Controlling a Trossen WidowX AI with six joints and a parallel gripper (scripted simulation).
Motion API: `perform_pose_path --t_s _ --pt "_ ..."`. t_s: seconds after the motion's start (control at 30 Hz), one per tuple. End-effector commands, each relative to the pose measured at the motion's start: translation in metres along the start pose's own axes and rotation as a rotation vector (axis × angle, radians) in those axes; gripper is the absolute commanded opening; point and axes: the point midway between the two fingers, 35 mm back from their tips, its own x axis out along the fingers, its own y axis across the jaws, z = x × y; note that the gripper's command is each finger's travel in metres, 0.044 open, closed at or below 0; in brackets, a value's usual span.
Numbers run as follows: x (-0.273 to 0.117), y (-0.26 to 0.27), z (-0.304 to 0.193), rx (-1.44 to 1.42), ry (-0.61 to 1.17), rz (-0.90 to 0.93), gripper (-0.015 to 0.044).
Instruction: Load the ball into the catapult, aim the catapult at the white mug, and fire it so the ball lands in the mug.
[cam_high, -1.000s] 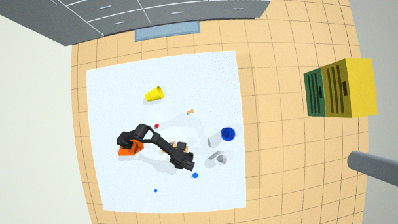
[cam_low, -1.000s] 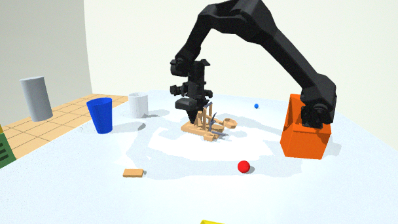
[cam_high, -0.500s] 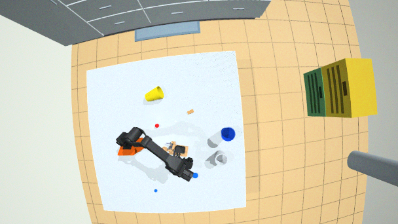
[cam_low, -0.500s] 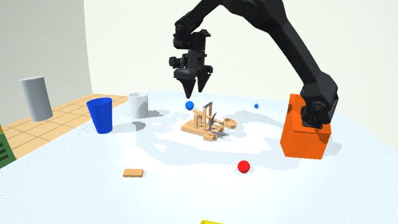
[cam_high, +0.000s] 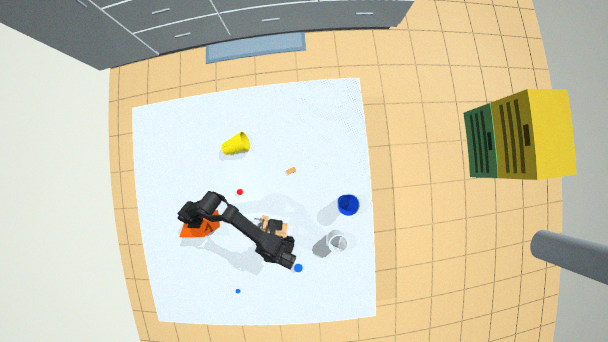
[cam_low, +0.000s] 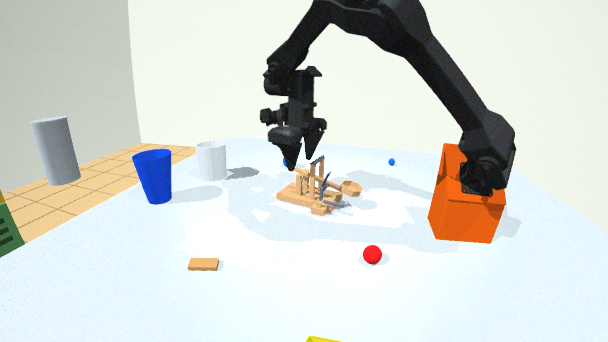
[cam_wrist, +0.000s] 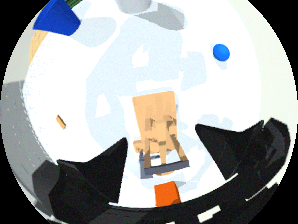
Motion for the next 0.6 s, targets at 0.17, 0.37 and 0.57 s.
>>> perform_pose_path --t_s 0.17,0.37,0.57 --pt "0.011 -0.001 0.000 0.010 -0.009 0.005 0.0440" --pt "0.020 -0.001 0.001 0.010 -0.009 0.005 0.0440" --pt "0.030 -0.001 0.001 0.010 -0.009 0.005 0.0440"
